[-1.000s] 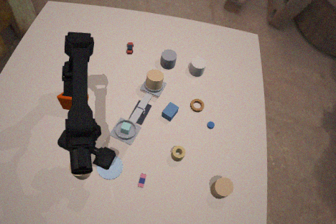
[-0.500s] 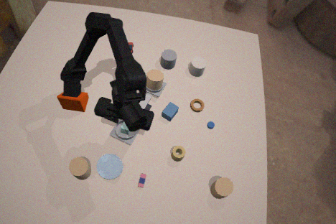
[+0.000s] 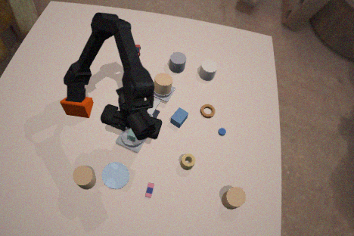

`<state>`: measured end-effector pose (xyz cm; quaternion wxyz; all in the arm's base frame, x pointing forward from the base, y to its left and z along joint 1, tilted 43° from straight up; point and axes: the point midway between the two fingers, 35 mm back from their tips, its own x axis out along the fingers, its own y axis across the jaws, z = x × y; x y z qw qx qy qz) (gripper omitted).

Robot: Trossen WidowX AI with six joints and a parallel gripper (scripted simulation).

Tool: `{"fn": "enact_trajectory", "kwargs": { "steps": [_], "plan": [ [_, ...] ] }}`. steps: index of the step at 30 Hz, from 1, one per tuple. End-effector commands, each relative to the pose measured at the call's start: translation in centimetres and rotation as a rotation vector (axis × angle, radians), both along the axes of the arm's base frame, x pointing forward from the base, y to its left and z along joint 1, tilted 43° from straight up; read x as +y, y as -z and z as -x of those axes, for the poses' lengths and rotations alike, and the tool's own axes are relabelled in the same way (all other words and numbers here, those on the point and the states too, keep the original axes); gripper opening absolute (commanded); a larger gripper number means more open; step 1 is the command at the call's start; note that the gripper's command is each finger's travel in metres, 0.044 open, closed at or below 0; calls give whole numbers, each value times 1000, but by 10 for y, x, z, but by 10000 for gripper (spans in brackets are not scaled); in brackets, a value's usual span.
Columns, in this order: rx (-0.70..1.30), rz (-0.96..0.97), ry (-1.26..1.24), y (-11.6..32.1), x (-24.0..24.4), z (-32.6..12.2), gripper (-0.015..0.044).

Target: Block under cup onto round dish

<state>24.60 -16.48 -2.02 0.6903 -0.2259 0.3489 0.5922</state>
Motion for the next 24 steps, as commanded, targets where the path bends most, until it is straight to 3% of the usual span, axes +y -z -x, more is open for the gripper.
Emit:
{"fn": "enact_trajectory", "kwargs": {
  "steps": [1, 18, 22, 24],
  "plan": [
    [5, -7, 5, 5, 6, 0, 260],
    [4, -8, 5, 23, 23, -1, 260],
    [4, -8, 5, 23, 23, -1, 155],
    [4, -8, 5, 23, 23, -1, 142]
  ]
}}
